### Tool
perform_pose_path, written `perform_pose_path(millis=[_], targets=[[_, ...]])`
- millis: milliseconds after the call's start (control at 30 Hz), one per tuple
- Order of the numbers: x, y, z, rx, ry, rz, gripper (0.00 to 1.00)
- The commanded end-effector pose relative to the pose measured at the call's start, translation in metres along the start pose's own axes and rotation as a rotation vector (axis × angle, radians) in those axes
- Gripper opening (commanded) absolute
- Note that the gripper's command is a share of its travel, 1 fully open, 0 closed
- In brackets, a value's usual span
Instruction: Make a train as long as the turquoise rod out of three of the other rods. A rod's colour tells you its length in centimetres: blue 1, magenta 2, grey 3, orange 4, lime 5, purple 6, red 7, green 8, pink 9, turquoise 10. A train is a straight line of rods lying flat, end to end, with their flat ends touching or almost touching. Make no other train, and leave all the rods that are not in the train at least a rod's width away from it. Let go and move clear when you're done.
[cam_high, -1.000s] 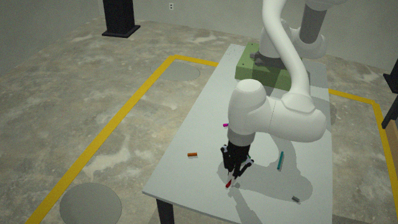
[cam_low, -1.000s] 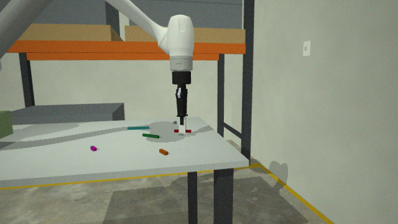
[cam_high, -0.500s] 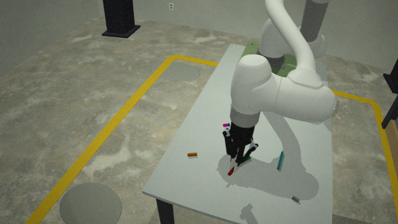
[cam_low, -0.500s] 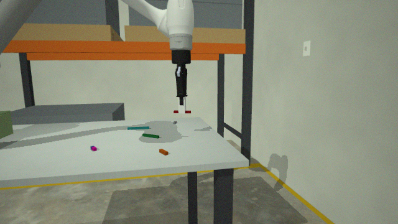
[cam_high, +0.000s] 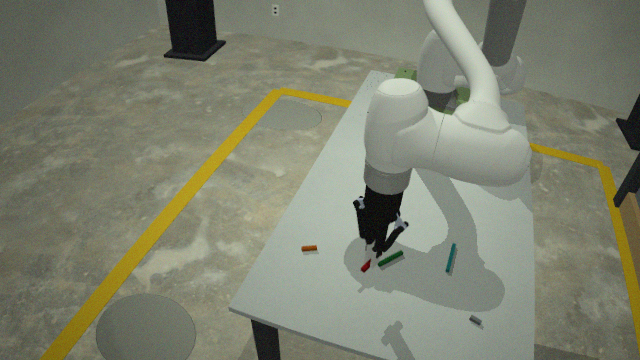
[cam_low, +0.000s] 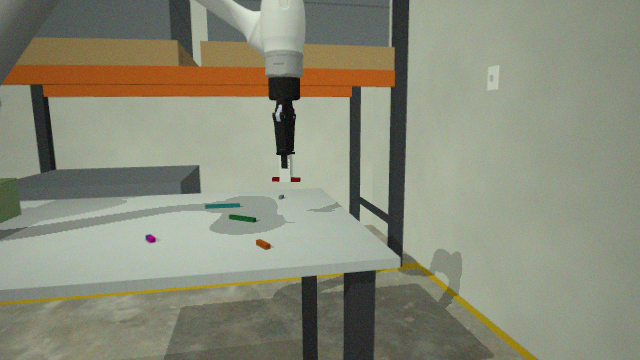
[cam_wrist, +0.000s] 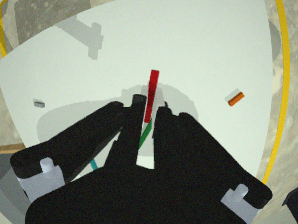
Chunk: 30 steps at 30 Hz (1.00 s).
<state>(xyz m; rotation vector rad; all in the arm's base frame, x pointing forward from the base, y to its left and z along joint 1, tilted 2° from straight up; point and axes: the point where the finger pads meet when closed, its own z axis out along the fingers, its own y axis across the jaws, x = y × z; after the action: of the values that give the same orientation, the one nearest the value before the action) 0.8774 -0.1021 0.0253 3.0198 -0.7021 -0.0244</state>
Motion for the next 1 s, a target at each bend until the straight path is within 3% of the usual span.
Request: perform_pose_path(millis=[0, 233, 300, 333, 433, 733, 967], targets=[[-0.020, 0.037, -0.003, 0.000, 0.002, 0.086, 0.12], [-0.073, 0.110, -0.005, 0.000, 0.002, 0.268, 0.12], [-0.073, 0.110, -0.005, 0.000, 0.002, 0.268, 0.12], [-0.097, 0.136, -0.005, 0.000, 0.002, 0.338, 0.12], [-0.112, 0.151, -0.005, 0.000, 0.002, 0.382, 0.12], [-0.202, 0.224, 0.001, 0.001, 0.002, 0.611, 0.12], [-0.206, 0.226, 0.002, 0.001, 0.002, 0.621, 0.12]])
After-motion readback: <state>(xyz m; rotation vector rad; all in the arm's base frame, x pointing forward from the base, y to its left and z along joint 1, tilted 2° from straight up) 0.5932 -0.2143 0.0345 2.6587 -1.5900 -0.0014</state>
